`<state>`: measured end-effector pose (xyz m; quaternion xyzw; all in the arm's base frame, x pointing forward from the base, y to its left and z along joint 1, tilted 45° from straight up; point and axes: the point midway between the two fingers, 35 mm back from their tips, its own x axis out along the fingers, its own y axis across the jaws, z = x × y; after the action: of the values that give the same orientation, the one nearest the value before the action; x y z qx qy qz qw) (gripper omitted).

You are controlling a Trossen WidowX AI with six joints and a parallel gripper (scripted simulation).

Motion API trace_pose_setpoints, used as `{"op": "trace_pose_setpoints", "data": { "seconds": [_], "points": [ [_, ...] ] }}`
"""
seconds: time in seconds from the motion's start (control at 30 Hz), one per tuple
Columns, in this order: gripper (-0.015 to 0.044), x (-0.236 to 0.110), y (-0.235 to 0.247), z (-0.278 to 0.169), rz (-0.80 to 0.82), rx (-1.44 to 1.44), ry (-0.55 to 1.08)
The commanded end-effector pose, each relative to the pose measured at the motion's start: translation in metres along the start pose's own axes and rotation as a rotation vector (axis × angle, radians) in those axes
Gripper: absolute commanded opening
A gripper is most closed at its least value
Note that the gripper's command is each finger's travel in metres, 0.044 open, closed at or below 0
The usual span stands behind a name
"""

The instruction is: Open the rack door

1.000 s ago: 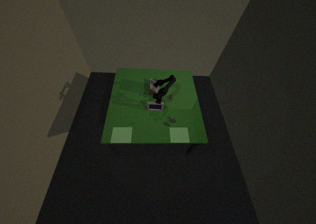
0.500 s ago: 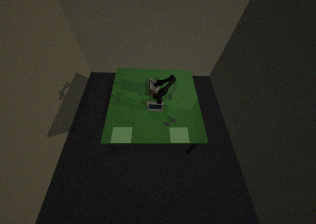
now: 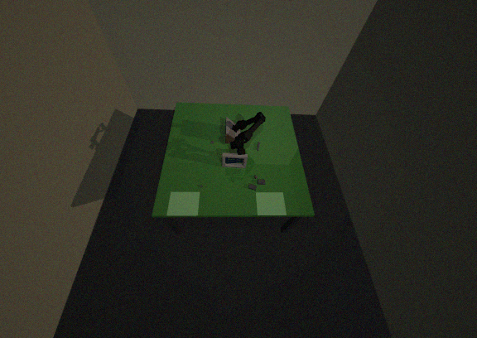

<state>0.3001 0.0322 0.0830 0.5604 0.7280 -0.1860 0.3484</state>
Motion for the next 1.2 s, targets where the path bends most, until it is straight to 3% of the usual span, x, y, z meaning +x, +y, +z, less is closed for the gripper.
{"op": "trace_pose_setpoints", "data": {
  "seconds": [0.0, 1.17],
  "points": [
    [0.0022, 0.000, -0.004, 0.002, 0.007, -0.093, -0.006],
    [0.0022, 0.000, -0.058, 0.039, 0.002, -0.635, -0.009]
  ]
}}
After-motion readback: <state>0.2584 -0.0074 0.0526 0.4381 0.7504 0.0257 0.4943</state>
